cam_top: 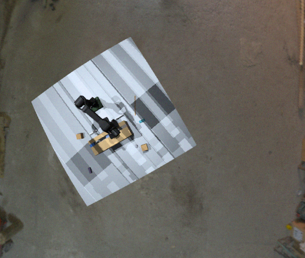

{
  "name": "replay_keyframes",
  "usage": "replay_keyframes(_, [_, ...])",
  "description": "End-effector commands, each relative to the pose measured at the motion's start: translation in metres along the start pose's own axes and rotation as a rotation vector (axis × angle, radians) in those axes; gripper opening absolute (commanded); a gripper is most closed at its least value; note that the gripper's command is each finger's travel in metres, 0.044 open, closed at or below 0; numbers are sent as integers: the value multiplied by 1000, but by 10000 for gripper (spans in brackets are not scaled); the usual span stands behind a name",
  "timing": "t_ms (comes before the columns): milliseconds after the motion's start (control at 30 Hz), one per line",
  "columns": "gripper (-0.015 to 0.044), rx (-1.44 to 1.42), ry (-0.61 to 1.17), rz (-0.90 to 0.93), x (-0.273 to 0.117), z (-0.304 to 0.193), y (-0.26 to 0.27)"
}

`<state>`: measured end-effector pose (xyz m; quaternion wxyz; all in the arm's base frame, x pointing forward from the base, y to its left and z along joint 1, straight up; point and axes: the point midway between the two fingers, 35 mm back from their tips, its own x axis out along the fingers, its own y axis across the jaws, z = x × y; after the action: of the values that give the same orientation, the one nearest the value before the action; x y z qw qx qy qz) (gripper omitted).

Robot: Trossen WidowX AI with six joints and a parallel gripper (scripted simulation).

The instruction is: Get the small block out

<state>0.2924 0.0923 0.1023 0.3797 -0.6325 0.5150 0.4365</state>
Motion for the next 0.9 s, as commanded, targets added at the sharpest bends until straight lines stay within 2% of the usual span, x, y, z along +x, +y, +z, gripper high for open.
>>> replay_keyframes(0, [400, 0, 1, -1, 3, -8, 0])
replay_keyframes(333, [400, -1, 3, -1, 12, -33, 0])
replay_keyframes(867, [400, -1, 2, 0, 8, -21, 2])
